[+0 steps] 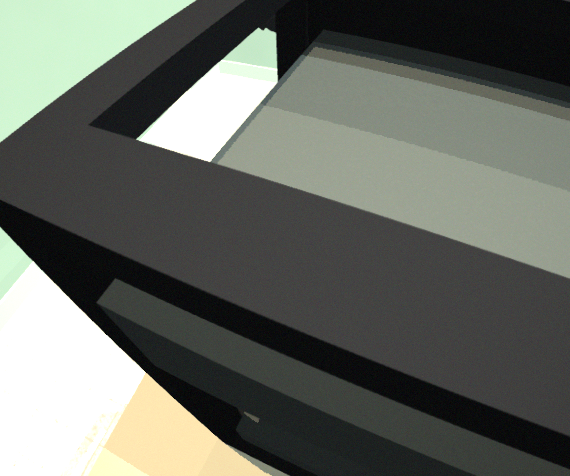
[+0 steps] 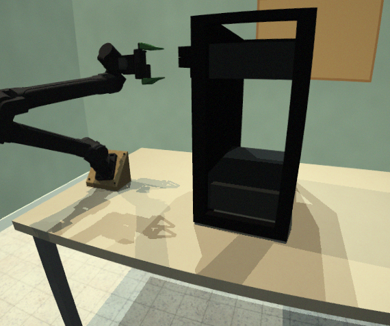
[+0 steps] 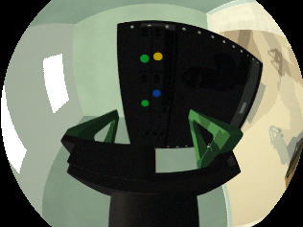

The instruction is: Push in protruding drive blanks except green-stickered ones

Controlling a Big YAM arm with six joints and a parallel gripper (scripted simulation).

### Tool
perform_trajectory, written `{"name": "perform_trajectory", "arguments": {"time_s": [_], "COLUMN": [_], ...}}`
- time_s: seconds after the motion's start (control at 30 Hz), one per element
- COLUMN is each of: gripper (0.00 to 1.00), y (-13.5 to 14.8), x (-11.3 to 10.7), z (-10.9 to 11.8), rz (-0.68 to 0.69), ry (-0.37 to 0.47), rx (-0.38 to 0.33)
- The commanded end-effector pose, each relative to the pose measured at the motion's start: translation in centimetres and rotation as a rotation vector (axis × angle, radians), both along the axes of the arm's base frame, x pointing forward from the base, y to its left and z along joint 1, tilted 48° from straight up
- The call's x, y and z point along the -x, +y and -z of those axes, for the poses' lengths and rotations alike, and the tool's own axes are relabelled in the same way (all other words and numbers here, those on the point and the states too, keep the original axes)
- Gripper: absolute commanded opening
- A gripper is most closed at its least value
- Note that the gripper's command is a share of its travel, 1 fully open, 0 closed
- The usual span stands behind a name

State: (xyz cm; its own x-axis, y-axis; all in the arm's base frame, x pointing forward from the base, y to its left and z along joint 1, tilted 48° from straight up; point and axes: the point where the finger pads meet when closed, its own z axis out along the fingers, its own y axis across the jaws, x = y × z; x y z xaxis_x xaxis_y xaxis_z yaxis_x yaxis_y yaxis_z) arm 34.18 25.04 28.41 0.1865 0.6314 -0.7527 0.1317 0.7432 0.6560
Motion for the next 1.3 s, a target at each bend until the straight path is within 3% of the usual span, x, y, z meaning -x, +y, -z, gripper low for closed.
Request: {"name": "perform_trajectory", "arguments": {"time_s": [0.0, 0.07, 0.27, 0.43, 1.27], "gripper": [1.00, 1.00, 1.00, 1.00, 1.00], "y": [1.7, 1.7, 2.8, 3.2, 3.9], "x": [-3.8, -3.8, -8.0, -9.7, -9.2], "z": [-1.4, -1.4, 0.8, 1.7, 1.3], "rz": [0.023, 0.023, 0.024, 0.024, 0.008], "ry": [-0.043, -0.043, -0.046, -0.047, -0.050], "rx": [-0.084, -0.084, -0.081, -0.080, -0.077]}}
